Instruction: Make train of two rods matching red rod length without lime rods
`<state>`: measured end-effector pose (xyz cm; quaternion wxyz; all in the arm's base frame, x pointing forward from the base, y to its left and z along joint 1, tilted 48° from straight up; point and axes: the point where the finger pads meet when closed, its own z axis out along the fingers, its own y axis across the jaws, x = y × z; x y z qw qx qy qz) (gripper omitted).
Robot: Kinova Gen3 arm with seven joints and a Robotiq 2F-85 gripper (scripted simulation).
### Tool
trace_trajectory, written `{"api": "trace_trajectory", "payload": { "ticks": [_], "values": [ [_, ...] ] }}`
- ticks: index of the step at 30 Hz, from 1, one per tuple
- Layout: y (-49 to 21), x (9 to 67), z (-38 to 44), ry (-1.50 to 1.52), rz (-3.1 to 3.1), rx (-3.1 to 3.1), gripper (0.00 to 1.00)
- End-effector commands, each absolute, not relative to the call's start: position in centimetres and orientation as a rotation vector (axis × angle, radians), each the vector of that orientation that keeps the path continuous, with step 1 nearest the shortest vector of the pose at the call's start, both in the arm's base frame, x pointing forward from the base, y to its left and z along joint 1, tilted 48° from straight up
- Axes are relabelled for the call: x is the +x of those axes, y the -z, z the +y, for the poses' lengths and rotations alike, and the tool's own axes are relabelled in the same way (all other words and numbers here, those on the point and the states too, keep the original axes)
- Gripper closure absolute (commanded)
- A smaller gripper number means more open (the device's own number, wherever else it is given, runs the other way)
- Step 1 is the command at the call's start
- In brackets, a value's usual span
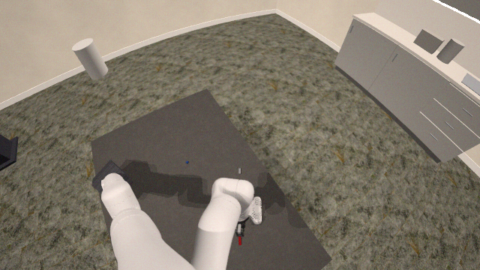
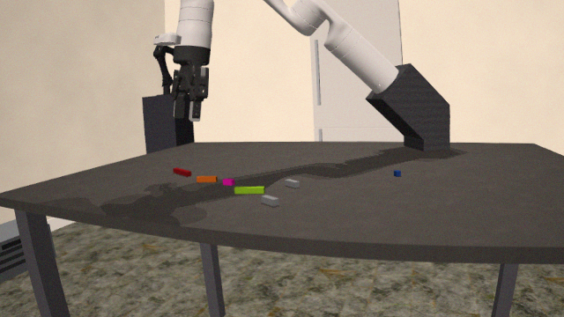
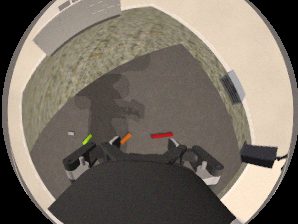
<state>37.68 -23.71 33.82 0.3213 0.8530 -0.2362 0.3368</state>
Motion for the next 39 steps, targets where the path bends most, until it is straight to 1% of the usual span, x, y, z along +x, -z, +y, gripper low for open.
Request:
{"api": "trace_trajectory", "payload": {
  "ticks": [1,39],
  "values": [
    [-33.2,37.5,-23.8,-0.858,-0.570,2.253,0.00],
    [-29.7,36.4,-24.0,-0.714,-0.305,2.310,0.00]
  ]
}}
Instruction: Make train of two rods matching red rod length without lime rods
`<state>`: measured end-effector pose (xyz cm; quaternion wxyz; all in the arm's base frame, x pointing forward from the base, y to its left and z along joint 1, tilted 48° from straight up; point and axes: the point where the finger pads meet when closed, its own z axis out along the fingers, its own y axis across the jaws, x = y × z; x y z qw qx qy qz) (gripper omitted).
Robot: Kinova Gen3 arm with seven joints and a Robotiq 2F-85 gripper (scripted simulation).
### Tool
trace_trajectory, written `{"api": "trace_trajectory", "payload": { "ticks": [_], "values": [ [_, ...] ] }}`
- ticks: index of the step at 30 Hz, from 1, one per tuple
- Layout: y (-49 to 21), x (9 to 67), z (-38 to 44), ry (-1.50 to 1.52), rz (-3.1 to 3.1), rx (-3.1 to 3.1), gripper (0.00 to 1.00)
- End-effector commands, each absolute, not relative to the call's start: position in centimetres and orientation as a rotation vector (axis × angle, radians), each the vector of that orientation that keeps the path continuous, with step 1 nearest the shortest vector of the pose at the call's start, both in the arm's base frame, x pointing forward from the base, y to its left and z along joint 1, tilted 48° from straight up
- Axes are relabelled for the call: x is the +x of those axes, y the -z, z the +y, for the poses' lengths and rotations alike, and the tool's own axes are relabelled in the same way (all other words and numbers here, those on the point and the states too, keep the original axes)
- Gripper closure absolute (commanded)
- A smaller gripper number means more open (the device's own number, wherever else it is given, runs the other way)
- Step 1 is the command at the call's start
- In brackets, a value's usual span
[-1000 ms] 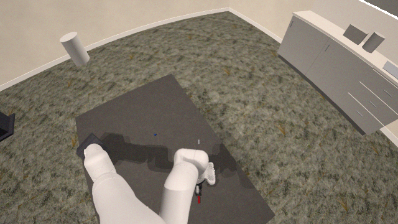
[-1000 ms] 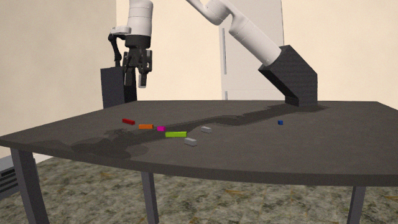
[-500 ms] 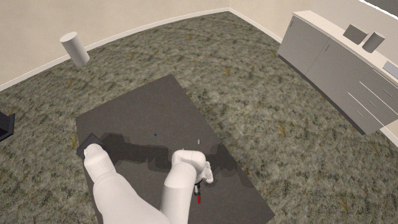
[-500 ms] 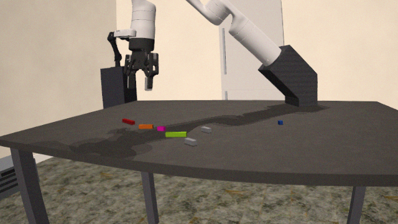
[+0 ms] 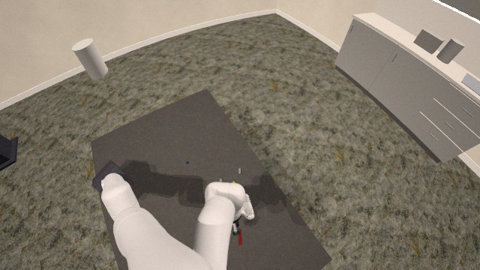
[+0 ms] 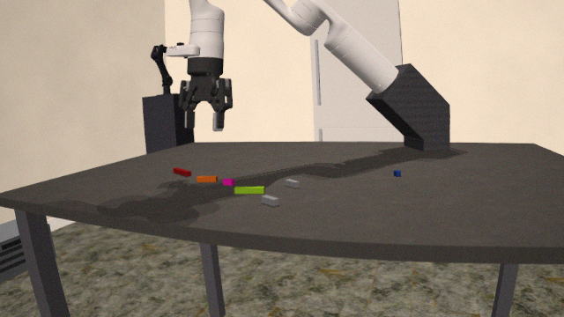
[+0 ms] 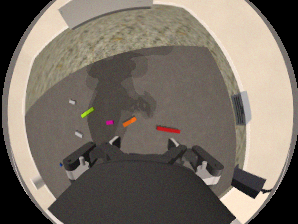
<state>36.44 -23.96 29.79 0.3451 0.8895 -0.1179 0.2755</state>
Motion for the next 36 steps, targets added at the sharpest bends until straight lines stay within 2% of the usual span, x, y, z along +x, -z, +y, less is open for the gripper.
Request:
{"api": "trace_trajectory", "payload": {
  "ticks": [1,36],
  "values": [
    [-29.3,36.2,-24.0,-0.693,-0.268,2.316,0.00],
    [-26.9,35.1,-23.9,-0.591,-0.085,2.345,0.00]
  ]
}}
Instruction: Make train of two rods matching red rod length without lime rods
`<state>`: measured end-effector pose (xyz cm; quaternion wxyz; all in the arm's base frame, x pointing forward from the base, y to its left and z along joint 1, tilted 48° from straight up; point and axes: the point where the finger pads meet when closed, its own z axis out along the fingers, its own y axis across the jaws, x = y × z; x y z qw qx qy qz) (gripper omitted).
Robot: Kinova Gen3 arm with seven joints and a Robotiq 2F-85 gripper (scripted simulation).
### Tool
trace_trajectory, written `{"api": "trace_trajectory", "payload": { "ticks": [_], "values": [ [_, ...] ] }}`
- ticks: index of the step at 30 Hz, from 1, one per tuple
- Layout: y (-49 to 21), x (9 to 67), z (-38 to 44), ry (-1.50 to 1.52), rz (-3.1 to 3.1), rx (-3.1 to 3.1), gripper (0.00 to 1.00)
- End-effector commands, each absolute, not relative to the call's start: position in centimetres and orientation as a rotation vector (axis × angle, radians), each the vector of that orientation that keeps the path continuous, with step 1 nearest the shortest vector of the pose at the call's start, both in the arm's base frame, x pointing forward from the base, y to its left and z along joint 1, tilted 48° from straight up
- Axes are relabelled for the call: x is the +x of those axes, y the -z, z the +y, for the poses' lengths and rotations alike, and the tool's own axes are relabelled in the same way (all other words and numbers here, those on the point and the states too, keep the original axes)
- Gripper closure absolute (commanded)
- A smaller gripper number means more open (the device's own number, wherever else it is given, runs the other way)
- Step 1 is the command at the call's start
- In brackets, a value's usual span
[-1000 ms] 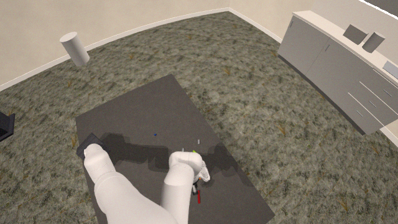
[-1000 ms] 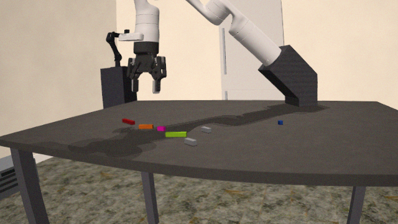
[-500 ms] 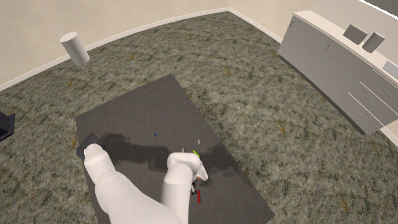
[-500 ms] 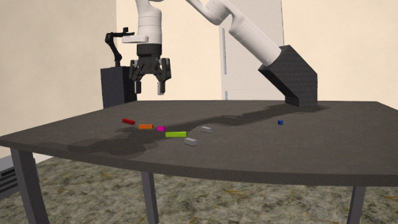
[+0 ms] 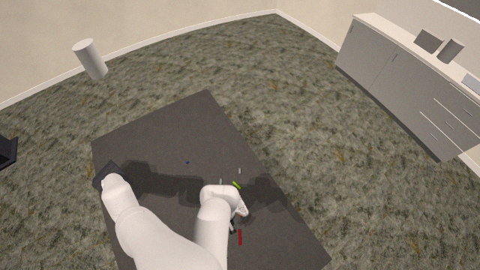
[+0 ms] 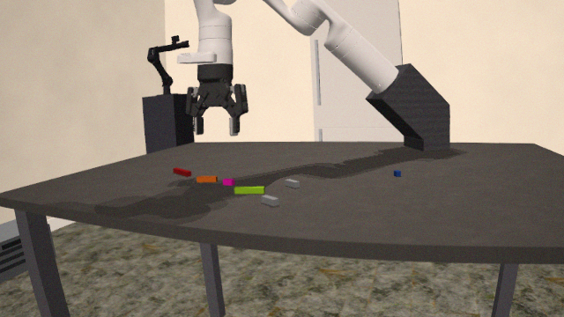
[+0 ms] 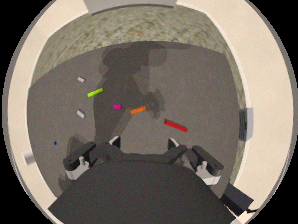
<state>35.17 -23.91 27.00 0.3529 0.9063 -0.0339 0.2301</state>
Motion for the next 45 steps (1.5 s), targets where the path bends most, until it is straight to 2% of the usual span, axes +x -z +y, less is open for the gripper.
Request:
{"api": "trace_trajectory", "payload": {
  "ticks": [1,45],
  "values": [
    [-26.9,35.1,-23.9,-0.591,-0.085,2.345,0.00],
    [-24.9,33.9,-23.8,-0.504,0.071,2.364,0.00]
  ]
}}
